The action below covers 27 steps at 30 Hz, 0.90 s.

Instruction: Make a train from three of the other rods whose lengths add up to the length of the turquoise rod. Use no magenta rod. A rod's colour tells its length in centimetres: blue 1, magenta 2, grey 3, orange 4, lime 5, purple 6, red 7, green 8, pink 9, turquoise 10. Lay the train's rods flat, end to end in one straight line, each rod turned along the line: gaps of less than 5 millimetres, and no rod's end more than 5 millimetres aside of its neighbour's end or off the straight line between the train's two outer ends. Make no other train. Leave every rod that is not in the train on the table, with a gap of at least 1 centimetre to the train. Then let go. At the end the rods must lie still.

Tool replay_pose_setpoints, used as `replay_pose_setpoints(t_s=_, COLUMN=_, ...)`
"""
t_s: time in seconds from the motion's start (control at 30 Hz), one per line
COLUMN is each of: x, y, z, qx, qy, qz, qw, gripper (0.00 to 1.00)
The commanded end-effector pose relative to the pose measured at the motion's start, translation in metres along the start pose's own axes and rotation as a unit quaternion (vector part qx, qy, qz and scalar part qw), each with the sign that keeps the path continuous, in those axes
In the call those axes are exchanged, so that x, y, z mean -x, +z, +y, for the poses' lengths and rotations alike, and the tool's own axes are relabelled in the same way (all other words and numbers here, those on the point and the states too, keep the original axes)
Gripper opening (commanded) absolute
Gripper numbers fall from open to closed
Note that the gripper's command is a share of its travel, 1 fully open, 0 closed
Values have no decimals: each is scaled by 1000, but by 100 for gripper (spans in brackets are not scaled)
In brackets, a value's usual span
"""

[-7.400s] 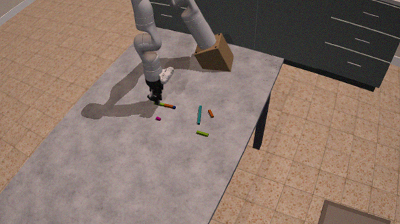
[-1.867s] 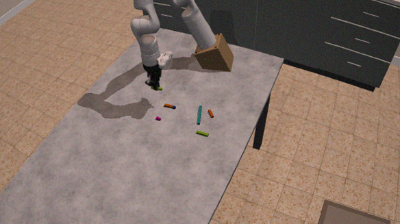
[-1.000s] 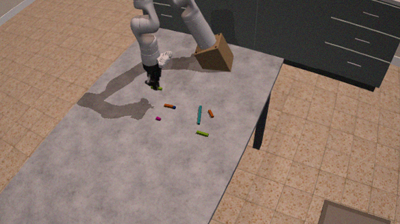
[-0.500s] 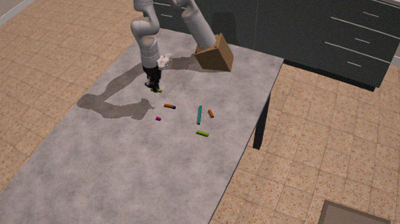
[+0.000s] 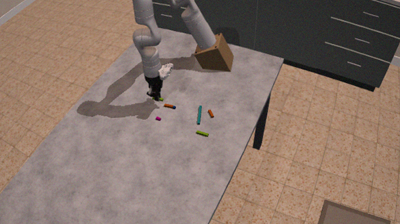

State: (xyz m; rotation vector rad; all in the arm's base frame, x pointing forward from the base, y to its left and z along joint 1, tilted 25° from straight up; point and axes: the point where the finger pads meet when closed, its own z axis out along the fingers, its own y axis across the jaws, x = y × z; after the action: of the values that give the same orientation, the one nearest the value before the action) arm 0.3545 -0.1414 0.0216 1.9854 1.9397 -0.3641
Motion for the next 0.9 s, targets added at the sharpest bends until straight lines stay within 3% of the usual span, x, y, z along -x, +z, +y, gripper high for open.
replay_pose_setpoints(t_s=0.0, x=1, y=17, z=-3, qx=-6, qy=4, qz=-1, qw=1000, gripper=5)
replay_pose_setpoints(t_s=0.23, x=1, y=30, z=-3, qx=-6, qy=4, qz=-1, qw=1000, gripper=5)
replay_pose_setpoints(t_s=0.87, x=1, y=29, z=-4, qx=-8, qy=4, qz=-2, qw=1000, gripper=5)
